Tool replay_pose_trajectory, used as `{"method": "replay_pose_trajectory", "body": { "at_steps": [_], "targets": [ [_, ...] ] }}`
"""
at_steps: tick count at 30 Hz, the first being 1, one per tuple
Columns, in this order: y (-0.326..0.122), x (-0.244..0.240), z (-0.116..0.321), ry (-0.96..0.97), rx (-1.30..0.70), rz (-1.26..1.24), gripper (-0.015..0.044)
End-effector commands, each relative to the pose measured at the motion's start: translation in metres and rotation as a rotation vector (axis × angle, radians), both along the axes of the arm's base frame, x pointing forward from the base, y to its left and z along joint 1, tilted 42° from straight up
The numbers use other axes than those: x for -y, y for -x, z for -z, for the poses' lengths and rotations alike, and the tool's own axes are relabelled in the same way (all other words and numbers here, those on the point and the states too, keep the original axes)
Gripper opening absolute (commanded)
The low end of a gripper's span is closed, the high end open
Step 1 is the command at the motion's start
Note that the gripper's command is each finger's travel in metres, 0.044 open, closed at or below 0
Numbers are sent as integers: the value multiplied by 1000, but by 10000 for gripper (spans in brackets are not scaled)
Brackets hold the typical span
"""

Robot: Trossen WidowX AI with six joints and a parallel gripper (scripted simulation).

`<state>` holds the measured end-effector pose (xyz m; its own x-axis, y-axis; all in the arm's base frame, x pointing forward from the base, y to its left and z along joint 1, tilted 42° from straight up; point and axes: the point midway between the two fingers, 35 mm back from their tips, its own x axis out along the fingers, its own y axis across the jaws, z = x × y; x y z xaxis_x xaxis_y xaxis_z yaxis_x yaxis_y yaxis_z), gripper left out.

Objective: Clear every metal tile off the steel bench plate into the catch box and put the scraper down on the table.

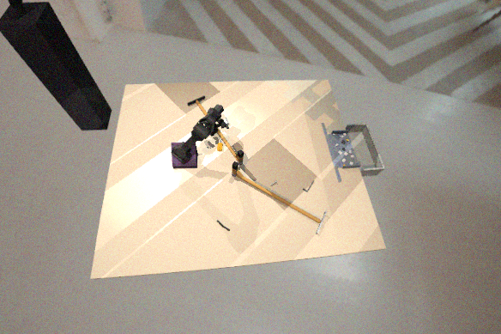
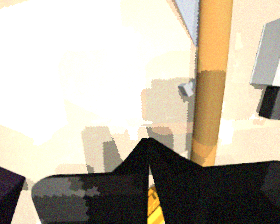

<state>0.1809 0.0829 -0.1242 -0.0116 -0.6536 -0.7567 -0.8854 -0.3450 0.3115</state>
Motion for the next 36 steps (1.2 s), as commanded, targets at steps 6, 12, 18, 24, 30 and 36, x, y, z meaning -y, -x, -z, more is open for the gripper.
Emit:
{"method": "replay_pose_trajectory", "body": {
  "at_steps": [6,12,18,24,30,36],
  "targets": [
    [6,17,12,13,-7,-3,0],
    [2,15,13,13,-7,-3,0],
    [-3,12,15,12,-7,-3,0],
    [-8,9,17,12,-7,-3,0],
    [-13,7,19,12,-6,-3,0],
    [-19,4,21,11,-6,-3,0]
  ]
}}
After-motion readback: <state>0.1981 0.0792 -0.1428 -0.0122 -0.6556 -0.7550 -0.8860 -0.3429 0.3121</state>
